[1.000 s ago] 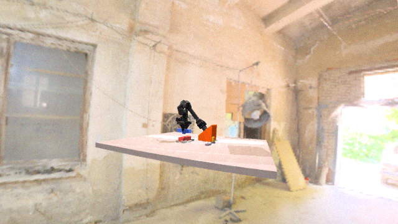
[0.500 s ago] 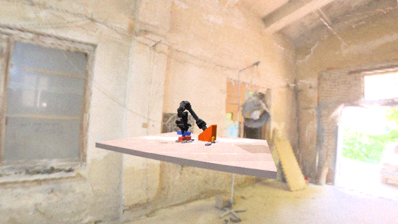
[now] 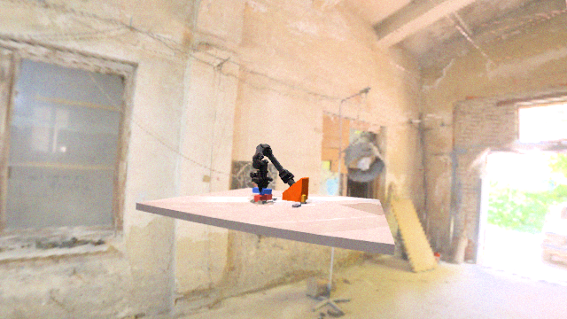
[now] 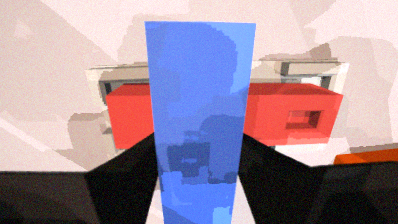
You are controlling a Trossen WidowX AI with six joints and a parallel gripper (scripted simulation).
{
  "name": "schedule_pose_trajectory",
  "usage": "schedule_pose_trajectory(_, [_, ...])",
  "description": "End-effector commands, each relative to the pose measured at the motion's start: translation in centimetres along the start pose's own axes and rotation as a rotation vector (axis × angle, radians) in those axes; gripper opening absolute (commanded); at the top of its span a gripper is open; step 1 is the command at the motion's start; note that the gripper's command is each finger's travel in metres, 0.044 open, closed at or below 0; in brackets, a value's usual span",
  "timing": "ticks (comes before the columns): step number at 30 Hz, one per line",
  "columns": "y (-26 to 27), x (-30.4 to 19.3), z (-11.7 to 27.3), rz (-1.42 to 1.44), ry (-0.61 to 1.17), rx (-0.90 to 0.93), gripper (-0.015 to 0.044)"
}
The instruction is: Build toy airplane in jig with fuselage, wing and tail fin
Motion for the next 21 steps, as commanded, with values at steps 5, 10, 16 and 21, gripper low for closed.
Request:
schedule_pose_trajectory(5, [0.01, 0.02, 0.03, -0.001, 0.0, 0.001, 0.0111])
schedule_pose_trajectory(10, [0.01, 0.02, 0.03, -0.001, 0.0, 0.001, 0.0242])
schedule_pose_trajectory(16, [0.01, 0.02, 0.03, -0.001, 0.0, 0.001, 0.0399])
schedule_pose_trajectory(21, [0.01, 0.02, 0.03, -0.001, 0.0, 0.001, 0.044])
Point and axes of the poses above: the point midway between the two fingers, 35 mm back from their tips, its own z axis back along the fingers, its own y axis across the jaws, x = y × z, the point moved 10 cm from there along z, back along the fingers, and after that the axes turned 5 degrees about z, right-handed, at the moved point
